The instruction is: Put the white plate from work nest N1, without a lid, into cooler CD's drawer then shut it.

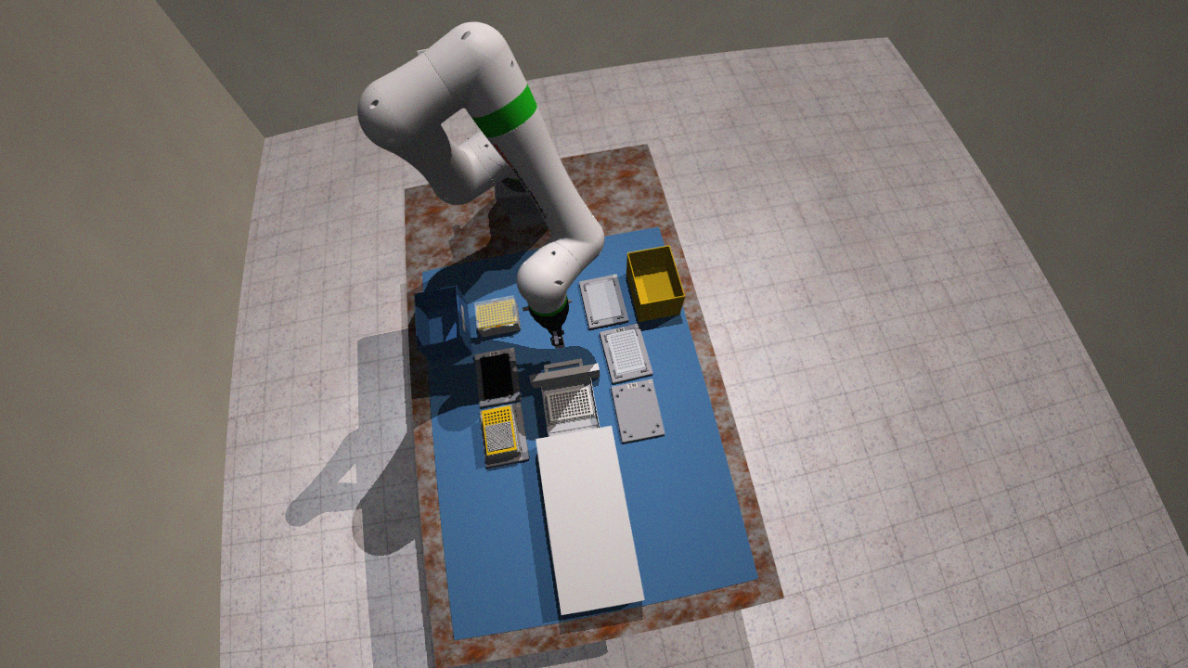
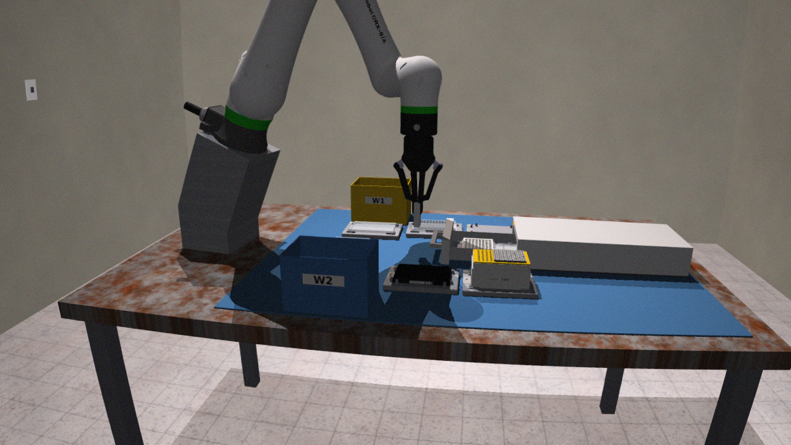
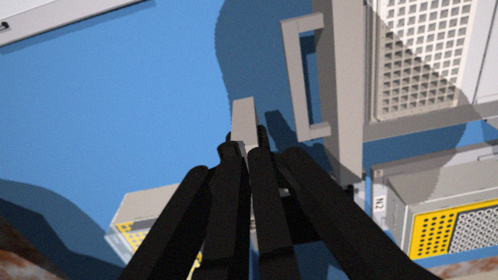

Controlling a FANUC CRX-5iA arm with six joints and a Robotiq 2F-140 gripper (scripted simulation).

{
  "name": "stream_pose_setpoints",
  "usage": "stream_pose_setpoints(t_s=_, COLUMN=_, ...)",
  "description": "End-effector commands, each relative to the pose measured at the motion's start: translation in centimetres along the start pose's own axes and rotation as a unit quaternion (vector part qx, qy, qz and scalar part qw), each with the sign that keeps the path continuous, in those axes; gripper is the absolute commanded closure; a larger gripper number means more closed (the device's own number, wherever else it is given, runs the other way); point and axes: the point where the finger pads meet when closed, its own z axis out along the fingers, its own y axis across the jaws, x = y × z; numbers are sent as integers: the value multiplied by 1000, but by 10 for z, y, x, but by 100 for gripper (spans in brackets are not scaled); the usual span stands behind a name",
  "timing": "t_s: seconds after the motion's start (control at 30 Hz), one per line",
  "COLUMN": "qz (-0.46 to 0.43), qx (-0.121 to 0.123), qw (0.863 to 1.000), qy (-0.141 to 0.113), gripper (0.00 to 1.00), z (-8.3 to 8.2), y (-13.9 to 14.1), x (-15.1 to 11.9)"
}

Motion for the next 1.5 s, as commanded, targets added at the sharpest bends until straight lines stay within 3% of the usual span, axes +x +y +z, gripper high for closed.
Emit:
stream_pose_setpoints(t_s=0.0, qz=0, qx=0, qw=1000, qy=0, gripper=100, z=3, y=0, x=0)
stream_pose_setpoints(t_s=1.47, qz=0, qx=0, qw=1000, qy=0, gripper=100, z=56, y=0, x=0)
